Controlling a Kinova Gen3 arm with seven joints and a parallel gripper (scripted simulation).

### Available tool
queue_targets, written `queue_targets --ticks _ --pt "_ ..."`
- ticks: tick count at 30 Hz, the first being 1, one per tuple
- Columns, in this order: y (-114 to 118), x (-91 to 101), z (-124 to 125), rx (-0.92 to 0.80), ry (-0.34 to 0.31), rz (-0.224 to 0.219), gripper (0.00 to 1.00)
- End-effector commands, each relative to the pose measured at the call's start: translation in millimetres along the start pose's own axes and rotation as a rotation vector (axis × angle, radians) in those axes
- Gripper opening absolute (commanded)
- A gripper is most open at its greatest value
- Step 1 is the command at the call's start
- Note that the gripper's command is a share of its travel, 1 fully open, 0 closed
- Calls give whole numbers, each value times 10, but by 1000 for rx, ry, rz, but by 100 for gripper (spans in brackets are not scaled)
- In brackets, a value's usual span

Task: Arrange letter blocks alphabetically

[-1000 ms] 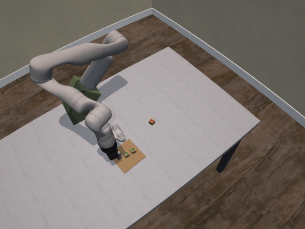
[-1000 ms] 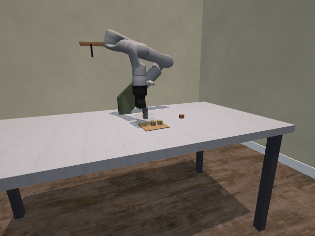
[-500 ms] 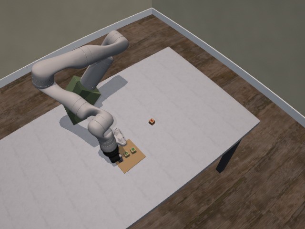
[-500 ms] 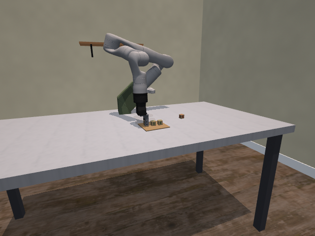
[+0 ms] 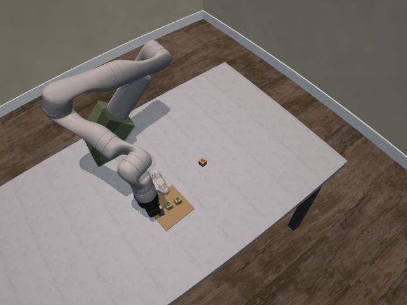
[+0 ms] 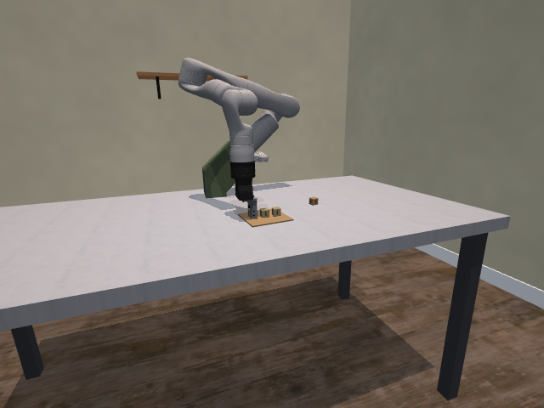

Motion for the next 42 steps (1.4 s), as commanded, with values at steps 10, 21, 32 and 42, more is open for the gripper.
queue_targets --ticks 10,21,32,42 --pt "6 -4 -3 0 -1 -2 49" --pt "6 -29 -3 0 -1 -2 49" --pt "6 -30 -3 0 -1 -2 49" --pt "6 -30 -3 0 -1 -2 49"
Point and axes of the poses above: the point where the finger pads meet when closed, its own x axis back along the fingers, its own y axis across the jaws, z = x × y, the point moved 4 cm from there along x, back along the fingers, and after that the axes turned 6 degrees about -x, right-handed, at the moved point
